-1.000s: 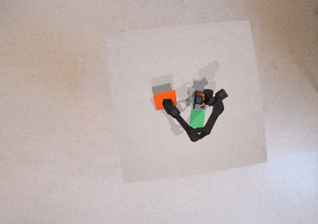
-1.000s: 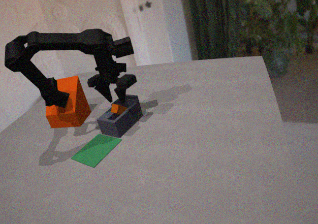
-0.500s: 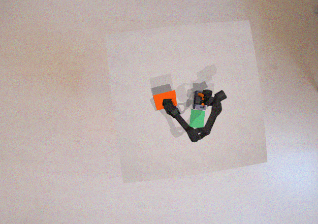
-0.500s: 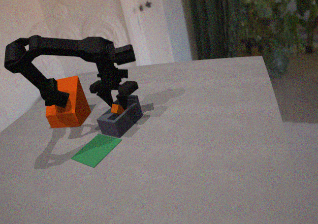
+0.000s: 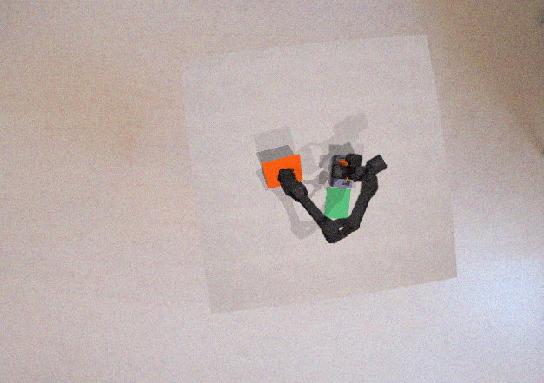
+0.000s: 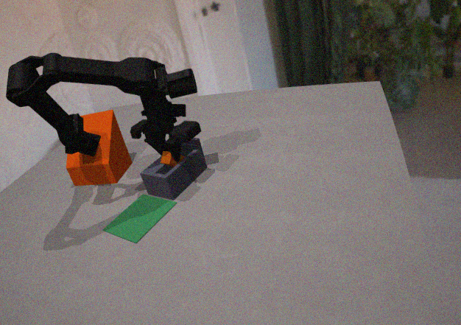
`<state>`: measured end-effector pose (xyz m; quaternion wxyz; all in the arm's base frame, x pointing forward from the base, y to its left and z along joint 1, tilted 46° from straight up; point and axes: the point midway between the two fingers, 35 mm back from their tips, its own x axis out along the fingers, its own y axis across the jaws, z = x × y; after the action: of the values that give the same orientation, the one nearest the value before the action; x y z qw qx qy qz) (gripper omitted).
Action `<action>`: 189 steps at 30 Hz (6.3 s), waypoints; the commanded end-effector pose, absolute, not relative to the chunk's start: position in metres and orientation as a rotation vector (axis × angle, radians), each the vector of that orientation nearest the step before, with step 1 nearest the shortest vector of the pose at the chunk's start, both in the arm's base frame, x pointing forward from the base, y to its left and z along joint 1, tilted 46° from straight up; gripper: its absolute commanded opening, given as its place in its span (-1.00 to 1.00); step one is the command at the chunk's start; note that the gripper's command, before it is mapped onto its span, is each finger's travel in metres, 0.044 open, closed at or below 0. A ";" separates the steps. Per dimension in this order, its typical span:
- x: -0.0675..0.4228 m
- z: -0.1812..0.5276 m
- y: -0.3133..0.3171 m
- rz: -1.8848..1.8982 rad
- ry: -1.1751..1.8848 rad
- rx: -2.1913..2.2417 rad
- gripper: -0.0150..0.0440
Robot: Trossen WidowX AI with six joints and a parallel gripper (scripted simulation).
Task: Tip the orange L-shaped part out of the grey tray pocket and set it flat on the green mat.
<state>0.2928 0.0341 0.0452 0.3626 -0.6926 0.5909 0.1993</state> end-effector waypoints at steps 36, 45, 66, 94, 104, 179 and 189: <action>0.285 0.067 0.056 0.519 1.524 -1.790 -0.49; 0.282 0.077 0.065 0.520 1.524 -1.791 -0.49; 0.274 0.100 0.088 0.521 1.525 -1.790 -0.49; 0.261 0.141 0.047 0.520 1.526 -1.792 -0.49; 0.252 0.170 0.015 0.520 1.527 -1.793 -0.49; 0.253 0.153 -0.088 0.513 1.528 -1.797 -0.49; 0.254 0.154 -0.088 0.507 1.532 -1.793 -0.22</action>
<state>0.2538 -0.0879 0.1535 0.3564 -0.6946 0.5933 0.1965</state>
